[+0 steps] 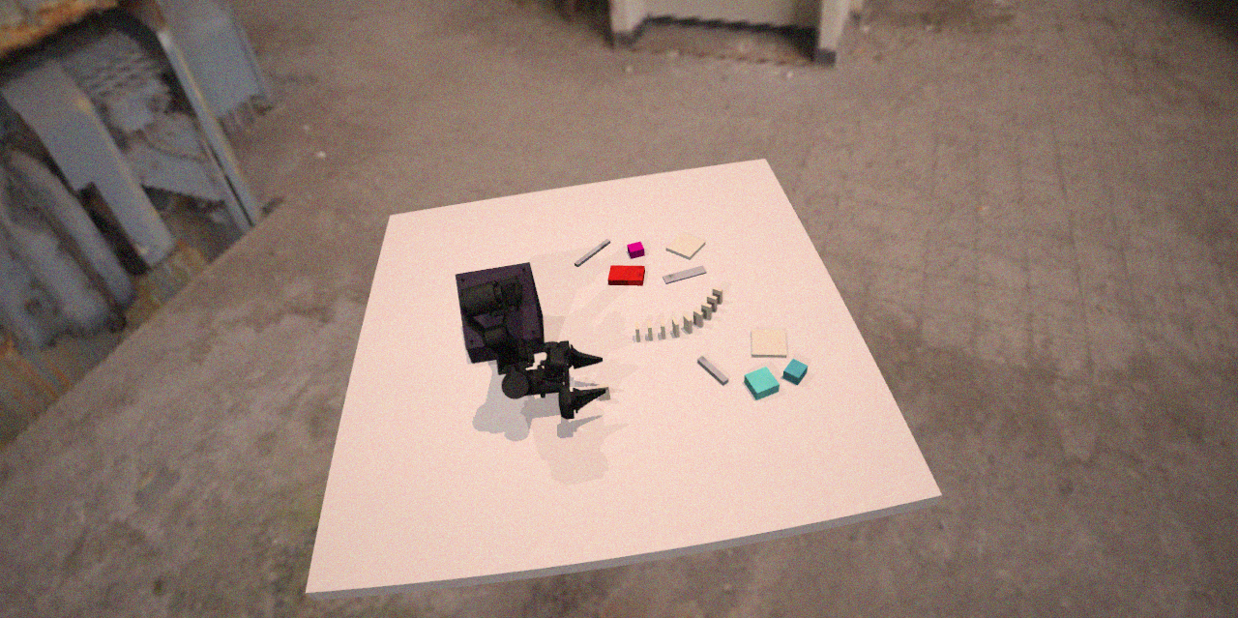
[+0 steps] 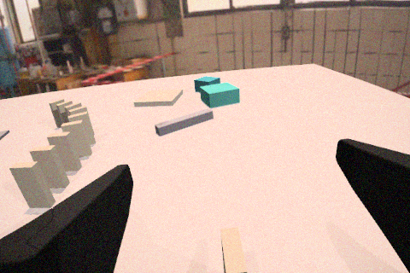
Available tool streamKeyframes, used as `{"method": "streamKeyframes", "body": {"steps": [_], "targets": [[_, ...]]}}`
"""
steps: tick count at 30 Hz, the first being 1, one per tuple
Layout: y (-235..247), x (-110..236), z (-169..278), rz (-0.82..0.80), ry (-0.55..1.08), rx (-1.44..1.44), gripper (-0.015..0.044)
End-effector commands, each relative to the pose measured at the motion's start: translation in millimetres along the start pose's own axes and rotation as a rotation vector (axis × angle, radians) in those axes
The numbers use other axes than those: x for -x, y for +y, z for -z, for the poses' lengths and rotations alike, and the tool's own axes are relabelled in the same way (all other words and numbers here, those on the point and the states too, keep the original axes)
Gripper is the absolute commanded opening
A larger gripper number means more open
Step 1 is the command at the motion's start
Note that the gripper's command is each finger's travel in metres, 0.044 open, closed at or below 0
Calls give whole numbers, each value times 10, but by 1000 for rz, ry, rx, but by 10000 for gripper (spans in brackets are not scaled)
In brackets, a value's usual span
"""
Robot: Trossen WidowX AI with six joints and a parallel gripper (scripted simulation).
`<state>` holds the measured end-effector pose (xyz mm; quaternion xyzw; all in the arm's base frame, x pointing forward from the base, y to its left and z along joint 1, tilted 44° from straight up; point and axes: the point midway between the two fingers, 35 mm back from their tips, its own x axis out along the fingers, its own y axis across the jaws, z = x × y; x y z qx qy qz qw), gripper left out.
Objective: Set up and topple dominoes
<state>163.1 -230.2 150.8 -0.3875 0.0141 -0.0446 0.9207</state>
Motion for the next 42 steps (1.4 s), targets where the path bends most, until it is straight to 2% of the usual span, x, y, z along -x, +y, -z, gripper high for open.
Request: {"method": "streamKeyframes", "body": {"steps": [1, 3, 7, 12, 17, 21, 24, 29, 33, 42], "targets": [[-87, -38, -93, 3, -8, 50, 440], [-239, -124, -161, 8, -20, 107, 440], [-336, -408, -110, 25, 12, 44, 440], [-402, -850, -54, 27, 107, -20, 440], [-375, -1116, 81, 0, 310, 44, 440], [-220, -1220, 182, -125, 564, 191, 440], [-50, -1156, 176, -306, 765, 366, 440], [59, -831, -59, -678, 1026, 771, 440], [88, -589, -200, -886, 1102, 941, 440], [38, -317, -400, -1119, 1161, 1149, 440]]}}
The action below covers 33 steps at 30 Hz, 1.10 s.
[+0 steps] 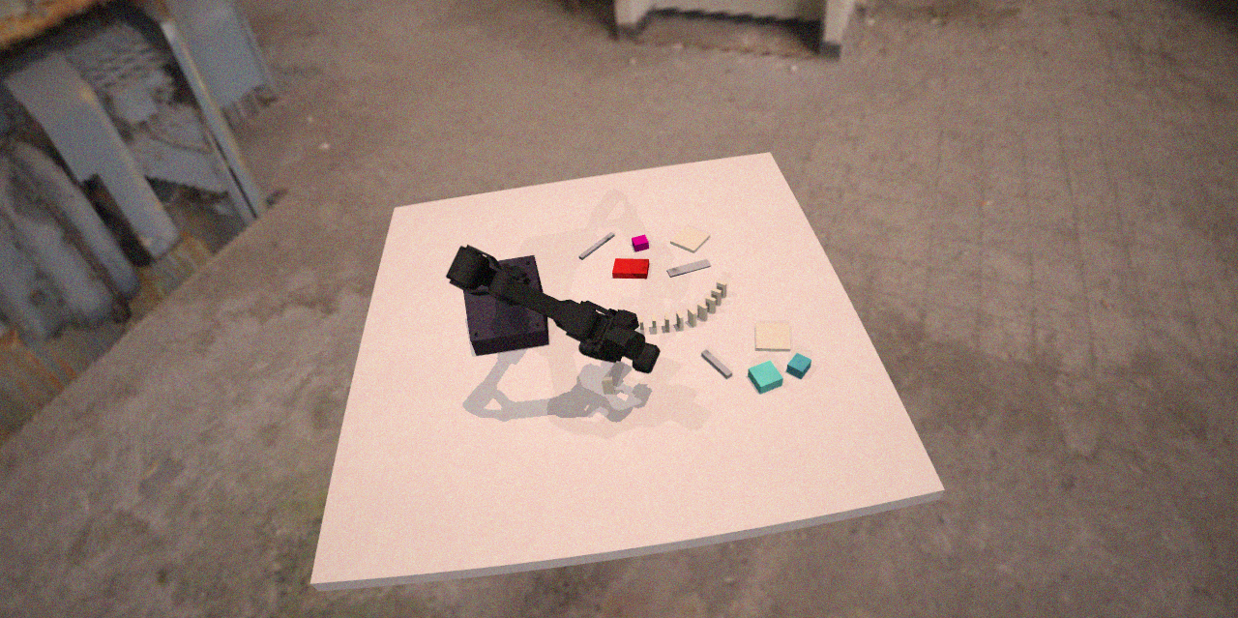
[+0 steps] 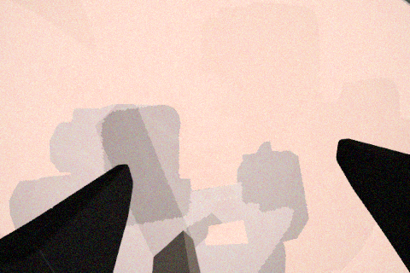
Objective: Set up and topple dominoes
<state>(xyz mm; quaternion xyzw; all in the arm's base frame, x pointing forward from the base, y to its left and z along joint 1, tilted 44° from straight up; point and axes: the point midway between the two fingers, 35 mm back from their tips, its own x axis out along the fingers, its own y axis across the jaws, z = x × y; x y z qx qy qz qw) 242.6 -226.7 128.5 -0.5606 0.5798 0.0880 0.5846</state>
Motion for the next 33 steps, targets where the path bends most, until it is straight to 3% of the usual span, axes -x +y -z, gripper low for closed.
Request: {"method": "streamKeyframes", "body": {"steps": [1, 16, 24, 33], "targets": [[180, 698, 240, -244, 270, 563, 440], [189, 713, 256, -255, 280, 587, 440], [277, 136, 454, -254, 283, 588, 440], [294, 79, 487, -254, 284, 588, 440]]}}
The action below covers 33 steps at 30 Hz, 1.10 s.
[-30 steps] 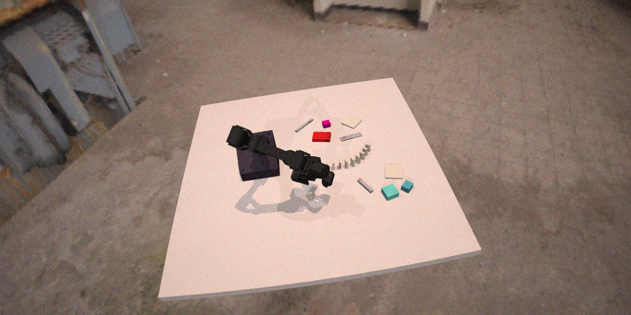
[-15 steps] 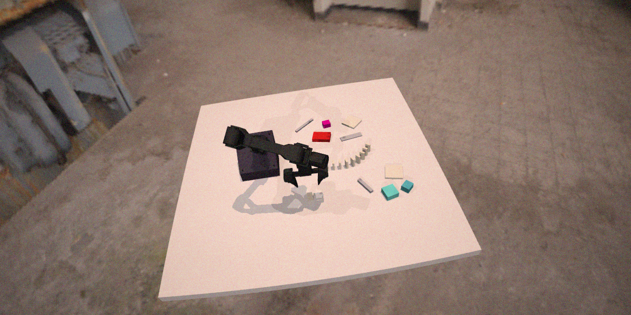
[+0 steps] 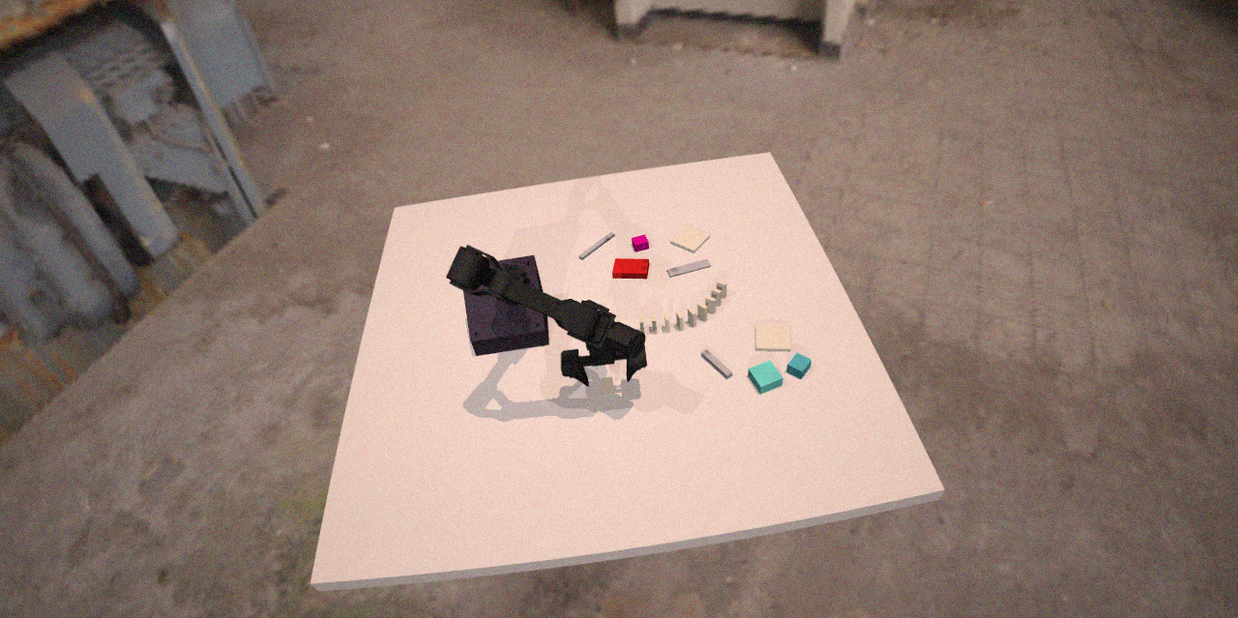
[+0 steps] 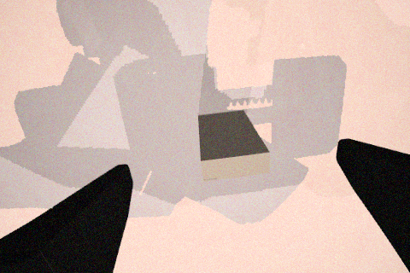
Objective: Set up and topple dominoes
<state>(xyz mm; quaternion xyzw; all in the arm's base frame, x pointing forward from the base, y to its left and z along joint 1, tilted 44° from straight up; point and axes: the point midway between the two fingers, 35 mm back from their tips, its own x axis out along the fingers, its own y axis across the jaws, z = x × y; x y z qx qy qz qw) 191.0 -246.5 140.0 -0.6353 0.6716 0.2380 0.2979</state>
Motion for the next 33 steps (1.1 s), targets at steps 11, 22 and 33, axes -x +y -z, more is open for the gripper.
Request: {"method": "streamKeyframes", "body": {"steps": [11, 22, 33], "targets": [[15, -163, -33, -4, -6, 12, 361], [15, -163, -33, -4, -6, 12, 107], [-53, 79, -46, -5, -18, 8, 107]]}}
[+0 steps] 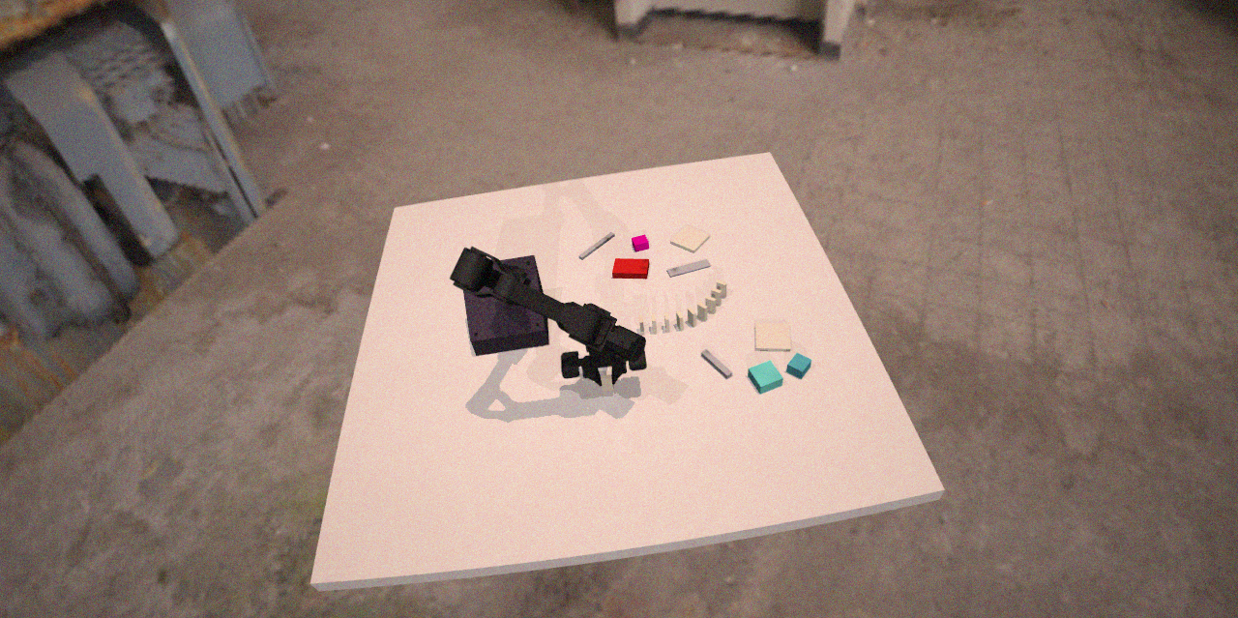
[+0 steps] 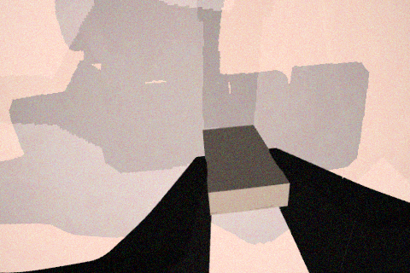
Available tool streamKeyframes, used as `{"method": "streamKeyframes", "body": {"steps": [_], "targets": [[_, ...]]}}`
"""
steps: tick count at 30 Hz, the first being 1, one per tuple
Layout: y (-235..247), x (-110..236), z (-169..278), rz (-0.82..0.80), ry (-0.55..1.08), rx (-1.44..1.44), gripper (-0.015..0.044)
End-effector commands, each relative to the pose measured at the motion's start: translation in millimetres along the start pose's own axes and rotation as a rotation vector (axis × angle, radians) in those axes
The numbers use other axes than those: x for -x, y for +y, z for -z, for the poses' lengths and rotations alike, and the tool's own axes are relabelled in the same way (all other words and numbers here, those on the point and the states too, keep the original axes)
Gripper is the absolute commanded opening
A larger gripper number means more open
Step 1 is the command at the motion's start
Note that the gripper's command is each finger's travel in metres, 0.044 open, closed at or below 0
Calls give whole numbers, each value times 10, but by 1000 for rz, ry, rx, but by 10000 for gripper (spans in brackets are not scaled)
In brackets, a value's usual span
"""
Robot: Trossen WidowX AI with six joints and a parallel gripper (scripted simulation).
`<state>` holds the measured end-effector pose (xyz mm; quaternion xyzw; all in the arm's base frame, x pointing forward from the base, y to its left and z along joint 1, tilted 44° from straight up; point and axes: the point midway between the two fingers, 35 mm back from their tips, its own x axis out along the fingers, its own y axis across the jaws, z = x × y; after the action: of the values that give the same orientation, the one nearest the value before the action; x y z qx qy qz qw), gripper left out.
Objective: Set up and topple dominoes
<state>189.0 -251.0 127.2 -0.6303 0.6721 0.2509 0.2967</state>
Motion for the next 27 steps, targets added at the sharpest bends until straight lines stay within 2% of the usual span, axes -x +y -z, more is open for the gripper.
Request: {"method": "streamKeyframes", "body": {"steps": [1, 4, 9, 18, 27], "targets": [[-100, 373, 1, 10, -6, -10, 107], [-94, 898, -7, 7, -8, -12, 107], [-1, 1313, 18, 10, 4, -10, 107], [-5, 1326, 9, 10, 4, -21, 107], [-388, 1293, -595, 3, -31, -596, 107]]}}
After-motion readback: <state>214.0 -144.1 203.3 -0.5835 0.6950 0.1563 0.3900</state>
